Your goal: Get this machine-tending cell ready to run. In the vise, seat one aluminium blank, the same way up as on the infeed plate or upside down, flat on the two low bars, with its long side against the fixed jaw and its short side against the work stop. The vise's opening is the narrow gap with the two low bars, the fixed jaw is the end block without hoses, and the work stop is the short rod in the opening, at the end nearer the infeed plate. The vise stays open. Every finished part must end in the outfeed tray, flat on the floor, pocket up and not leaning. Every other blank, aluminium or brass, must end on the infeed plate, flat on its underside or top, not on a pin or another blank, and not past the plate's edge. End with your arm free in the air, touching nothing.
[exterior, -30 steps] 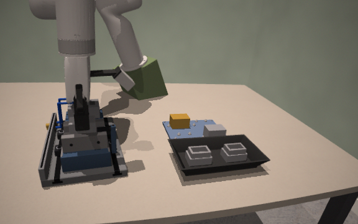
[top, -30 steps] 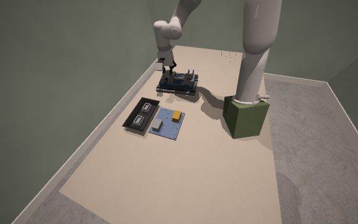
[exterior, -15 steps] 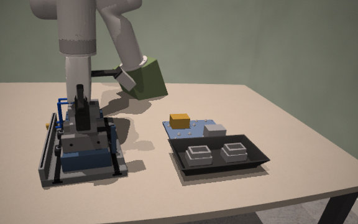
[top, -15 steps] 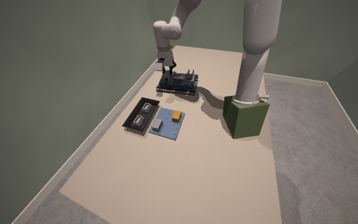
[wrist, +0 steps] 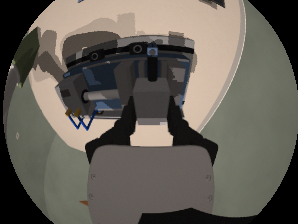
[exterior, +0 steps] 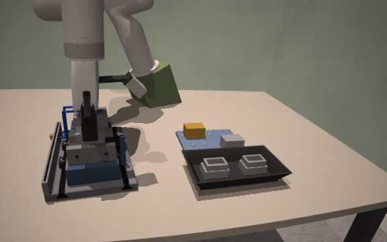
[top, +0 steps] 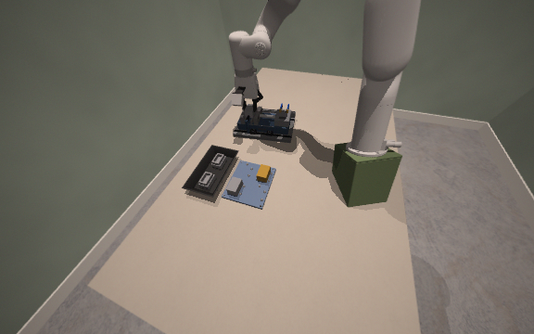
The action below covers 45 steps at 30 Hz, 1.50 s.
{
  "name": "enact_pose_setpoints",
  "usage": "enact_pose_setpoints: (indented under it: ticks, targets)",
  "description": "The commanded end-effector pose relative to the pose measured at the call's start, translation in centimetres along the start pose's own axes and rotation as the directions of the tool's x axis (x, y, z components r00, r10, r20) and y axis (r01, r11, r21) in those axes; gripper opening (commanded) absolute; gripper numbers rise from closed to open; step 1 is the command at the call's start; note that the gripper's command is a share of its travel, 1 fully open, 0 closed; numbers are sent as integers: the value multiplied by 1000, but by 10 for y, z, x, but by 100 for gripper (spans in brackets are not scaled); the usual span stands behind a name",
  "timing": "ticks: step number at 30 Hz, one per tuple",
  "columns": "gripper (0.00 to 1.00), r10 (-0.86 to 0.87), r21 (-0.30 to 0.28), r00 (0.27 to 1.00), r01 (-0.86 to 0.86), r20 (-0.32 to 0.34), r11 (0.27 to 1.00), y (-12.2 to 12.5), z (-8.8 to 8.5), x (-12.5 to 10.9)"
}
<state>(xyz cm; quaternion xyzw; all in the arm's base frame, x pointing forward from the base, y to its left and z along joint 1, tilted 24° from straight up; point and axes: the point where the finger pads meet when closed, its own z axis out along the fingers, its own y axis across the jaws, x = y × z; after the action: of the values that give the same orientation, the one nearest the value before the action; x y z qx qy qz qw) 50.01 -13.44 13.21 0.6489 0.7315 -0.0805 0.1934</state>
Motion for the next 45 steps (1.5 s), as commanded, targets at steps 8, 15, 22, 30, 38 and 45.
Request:
enact_pose_setpoints:
  ticks: [8, 15, 22, 30, 38, 45]
  targets:
    - [0, 1, -4, 1000, -1, 1, 1000, 2, -1, -1]
    - [0, 1, -4, 1000, -1, 1, 1000, 2, 0, -1]
    - [0, 1, -4, 1000, -1, 1, 1000, 2, 1, -1]
    - [0, 1, -4, 1000, -1, 1, 1000, 2, 1, -1]
    - [0, 1, -4, 1000, -1, 1, 1000, 2, 1, -1]
    - [69, 1, -4, 1000, -1, 1, 1000, 2, 1, -1]
